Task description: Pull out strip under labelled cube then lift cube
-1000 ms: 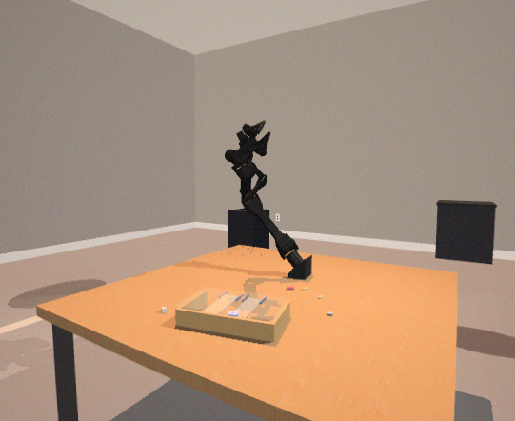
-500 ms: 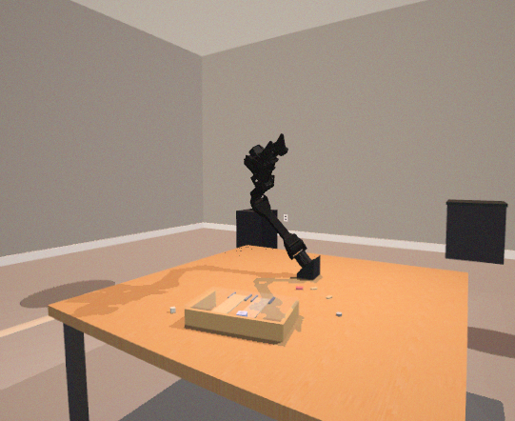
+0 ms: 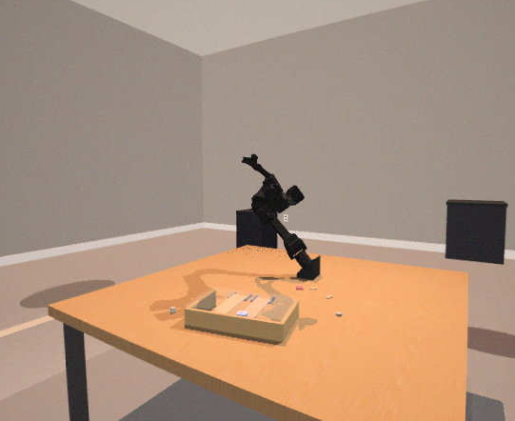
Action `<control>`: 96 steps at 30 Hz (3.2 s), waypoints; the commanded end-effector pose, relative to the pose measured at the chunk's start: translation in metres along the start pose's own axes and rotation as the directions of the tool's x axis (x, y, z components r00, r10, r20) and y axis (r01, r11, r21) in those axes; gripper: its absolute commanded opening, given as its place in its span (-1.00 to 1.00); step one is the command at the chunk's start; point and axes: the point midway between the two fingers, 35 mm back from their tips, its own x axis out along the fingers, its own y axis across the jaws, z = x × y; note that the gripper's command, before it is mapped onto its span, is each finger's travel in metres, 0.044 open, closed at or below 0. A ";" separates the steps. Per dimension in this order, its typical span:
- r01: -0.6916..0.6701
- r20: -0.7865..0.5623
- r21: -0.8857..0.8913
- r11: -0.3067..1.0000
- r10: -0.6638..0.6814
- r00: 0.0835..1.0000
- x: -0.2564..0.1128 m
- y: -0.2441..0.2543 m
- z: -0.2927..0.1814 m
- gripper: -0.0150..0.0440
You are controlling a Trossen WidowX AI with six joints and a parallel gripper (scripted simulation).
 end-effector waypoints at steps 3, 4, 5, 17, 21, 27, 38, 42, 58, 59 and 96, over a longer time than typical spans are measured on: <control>0.324 -0.146 -0.277 0.905 -0.372 0.917 -0.017 -0.063 -0.073 0.86; 0.364 -0.156 -0.332 0.870 -0.431 0.889 -0.022 -0.073 -0.082 0.86; 0.401 -0.161 -0.387 0.830 -0.489 0.857 -0.029 -0.083 -0.091 0.86; 0.444 -0.161 -0.468 0.764 -0.568 0.807 -0.039 -0.097 -0.103 0.86; 0.437 -0.184 -0.478 0.762 -0.573 0.799 -0.034 -0.099 -0.103 0.69; 0.367 -0.395 -0.544 0.755 -0.616 0.681 0.001 -0.119 -0.112 0.15; 0.264 -0.748 -0.549 0.793 -0.607 0.269 0.032 -0.177 -0.147 -0.49; 0.256 -0.797 -0.535 0.805 -0.582 0.163 0.040 -0.193 -0.152 -0.49; 0.255 -0.802 -0.533 0.807 -0.578 0.151 0.043 -0.200 -0.159 -0.49; 0.255 -0.802 -0.533 0.807 -0.578 0.151 0.044 -0.201 -0.161 -0.49; 0.256 -0.801 -0.535 0.805 -0.580 0.150 0.049 -0.235 -0.209 -0.49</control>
